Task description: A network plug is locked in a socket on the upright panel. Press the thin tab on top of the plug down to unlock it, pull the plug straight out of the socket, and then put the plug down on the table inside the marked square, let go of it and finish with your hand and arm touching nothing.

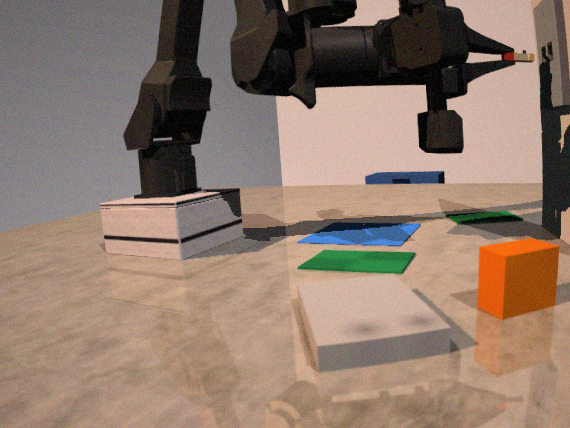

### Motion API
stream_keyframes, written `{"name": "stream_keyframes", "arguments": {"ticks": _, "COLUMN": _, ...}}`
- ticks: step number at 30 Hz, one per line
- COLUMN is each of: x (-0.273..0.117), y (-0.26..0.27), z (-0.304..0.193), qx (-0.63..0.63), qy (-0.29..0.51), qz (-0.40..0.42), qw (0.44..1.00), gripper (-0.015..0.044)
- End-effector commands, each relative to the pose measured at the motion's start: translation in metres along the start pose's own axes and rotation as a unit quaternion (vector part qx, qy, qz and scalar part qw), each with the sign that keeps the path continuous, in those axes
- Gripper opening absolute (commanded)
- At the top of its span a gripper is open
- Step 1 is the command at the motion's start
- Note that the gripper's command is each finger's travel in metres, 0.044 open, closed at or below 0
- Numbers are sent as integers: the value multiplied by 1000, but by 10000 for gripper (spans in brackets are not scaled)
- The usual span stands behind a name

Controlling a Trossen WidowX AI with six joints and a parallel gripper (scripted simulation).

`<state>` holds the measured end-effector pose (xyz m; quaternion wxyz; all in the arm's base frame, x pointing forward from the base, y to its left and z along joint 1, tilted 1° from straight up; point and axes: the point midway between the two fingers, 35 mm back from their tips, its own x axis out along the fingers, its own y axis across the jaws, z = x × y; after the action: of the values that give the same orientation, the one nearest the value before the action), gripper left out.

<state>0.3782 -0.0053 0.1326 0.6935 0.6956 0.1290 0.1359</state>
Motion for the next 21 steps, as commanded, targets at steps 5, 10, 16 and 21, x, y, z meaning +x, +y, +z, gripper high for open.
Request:
{"name": "stream_keyframes", "arguments": {"ticks": 5, "x": -7, "y": 2, "z": -2, "qx": -1, "qy": 1, "qz": 3, "qw": 1000, "gripper": 0}}
{"name": "stream_keyframes", "arguments": {"ticks": 10, "x": -10, "y": 2, "z": -2, "qx": -1, "qy": 1, "qz": 2, "qw": 1000, "gripper": 0}}
{"name": "stream_keyframes", "arguments": {"ticks": 16, "x": -14, "y": 2, "z": -3, "qx": -1, "qy": 1, "qz": 2, "qw": 1000, "gripper": 0}}
{"name": "stream_keyframes", "arguments": {"ticks": 21, "x": -17, "y": 2, "z": -3, "qx": -1, "qy": 1, "qz": 2, "qw": 1000, "gripper": 0}}
